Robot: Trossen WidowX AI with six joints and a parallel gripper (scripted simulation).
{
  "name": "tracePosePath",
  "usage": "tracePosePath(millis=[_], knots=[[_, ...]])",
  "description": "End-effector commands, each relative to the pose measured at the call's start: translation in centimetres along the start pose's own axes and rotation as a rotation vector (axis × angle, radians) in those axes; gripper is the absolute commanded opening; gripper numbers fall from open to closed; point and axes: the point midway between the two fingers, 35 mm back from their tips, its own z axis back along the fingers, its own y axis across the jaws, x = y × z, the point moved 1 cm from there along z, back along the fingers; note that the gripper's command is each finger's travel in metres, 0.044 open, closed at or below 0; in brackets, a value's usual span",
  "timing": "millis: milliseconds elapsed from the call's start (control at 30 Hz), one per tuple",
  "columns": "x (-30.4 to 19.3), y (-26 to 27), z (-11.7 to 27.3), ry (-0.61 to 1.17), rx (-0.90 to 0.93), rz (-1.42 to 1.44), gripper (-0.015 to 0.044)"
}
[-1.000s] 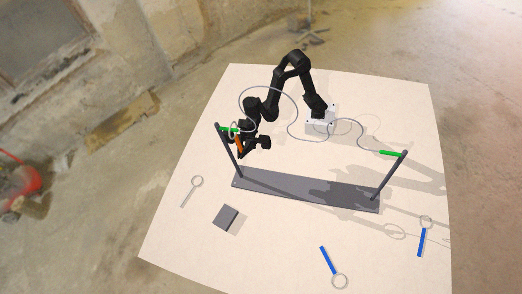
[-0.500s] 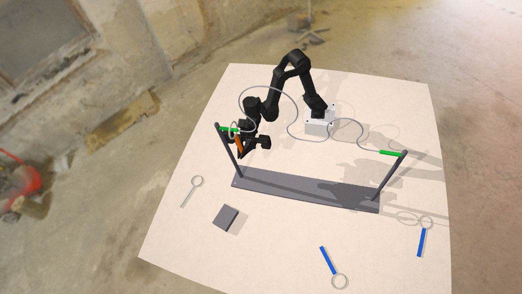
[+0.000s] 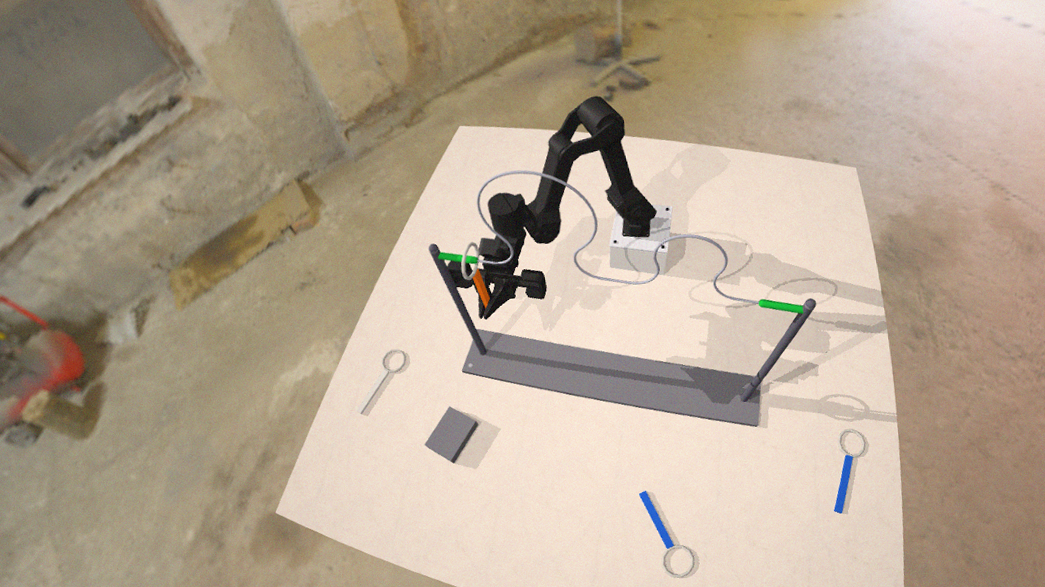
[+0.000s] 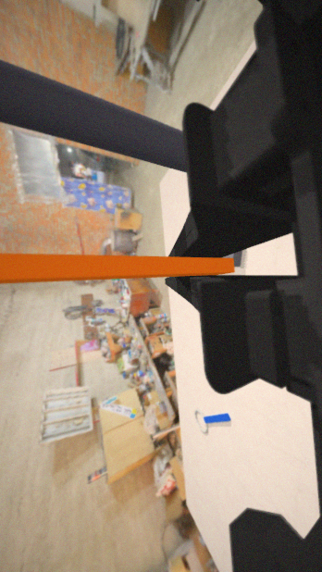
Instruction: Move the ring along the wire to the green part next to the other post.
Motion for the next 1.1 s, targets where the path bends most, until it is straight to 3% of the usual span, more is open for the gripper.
tracePosePath(millis=[0, 1067], knots=[[0.2, 0.5, 0.1, -0.002, -0.003, 0.006, -0.0150], [0.3, 5.5, 0.0, -0.002, 0.004, -0.136, -0.0150]])
